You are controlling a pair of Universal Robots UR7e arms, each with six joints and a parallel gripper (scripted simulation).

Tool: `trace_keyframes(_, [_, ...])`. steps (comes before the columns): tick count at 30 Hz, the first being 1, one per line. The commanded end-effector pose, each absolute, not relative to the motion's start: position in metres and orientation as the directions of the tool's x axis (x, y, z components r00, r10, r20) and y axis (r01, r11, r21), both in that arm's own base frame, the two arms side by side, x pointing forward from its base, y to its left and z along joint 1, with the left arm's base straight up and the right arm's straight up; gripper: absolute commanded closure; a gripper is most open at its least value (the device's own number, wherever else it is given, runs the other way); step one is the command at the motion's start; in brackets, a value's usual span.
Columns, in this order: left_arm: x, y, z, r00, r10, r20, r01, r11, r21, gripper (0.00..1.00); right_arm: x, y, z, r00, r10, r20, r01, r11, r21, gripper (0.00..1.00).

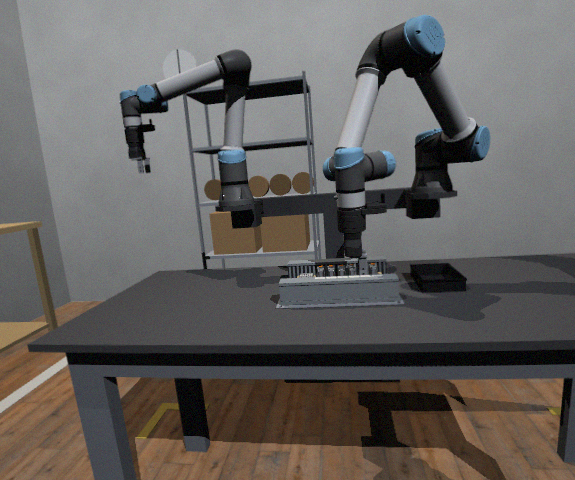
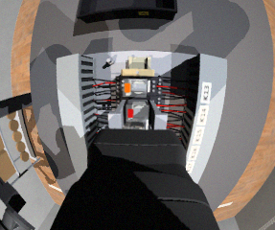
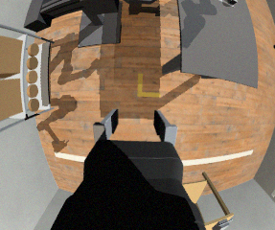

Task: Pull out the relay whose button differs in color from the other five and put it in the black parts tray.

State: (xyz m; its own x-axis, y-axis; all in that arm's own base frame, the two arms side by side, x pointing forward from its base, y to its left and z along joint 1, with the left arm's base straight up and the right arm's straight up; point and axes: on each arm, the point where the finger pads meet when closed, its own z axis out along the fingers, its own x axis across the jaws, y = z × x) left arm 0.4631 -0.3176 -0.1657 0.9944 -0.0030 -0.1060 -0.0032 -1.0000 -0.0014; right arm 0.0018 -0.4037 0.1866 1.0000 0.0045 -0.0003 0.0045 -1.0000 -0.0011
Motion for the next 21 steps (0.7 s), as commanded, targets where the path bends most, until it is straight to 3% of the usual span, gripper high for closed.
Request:
trace_keyframes(1, [0.4635,-0.3181,-0.165,0.994,-0.003,-0.105,-0.003,-1.0,0.0,1.0,0.0019,-0.404,0.187,1.0,0.005,0.0,0.005,-1.0,0.0,0.0])
trace_keyframes(21, [0.4626,-0.3181,-0.1647,0.997,-0.003,-0.072,-0.003,-1.0,0.0,1.0,0.0019,-0.404,0.187,1.0,0.005,0.0,0.005,-1.0,0.0,0.0])
